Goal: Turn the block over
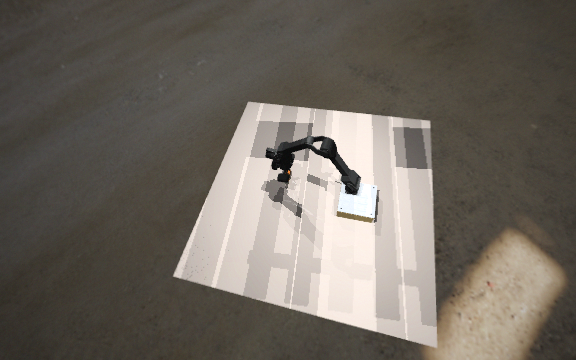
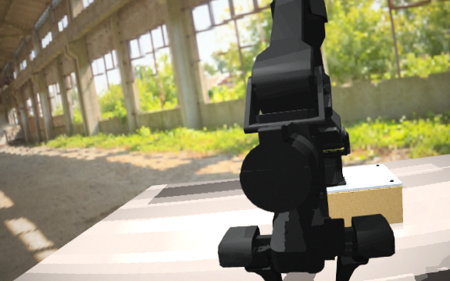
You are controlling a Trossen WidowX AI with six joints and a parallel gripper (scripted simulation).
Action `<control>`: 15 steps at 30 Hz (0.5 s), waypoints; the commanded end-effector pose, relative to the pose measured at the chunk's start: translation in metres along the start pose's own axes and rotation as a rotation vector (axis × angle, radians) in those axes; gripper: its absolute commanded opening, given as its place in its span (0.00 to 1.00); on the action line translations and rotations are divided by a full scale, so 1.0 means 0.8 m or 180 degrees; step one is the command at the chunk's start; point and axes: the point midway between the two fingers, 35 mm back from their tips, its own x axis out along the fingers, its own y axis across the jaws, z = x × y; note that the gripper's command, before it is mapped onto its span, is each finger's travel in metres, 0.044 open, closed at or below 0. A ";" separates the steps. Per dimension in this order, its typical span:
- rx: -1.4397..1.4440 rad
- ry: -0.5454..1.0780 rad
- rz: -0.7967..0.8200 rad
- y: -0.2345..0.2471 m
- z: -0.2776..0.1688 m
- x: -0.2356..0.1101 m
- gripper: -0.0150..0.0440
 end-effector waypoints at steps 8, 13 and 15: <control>0.0032 -0.0468 0.0011 -0.001 0.002 0.010 0.25; 0.0035 -0.0705 0.0012 -0.001 0.002 0.014 0.25; 0.0035 -0.0800 0.0012 -0.001 0.002 0.015 0.25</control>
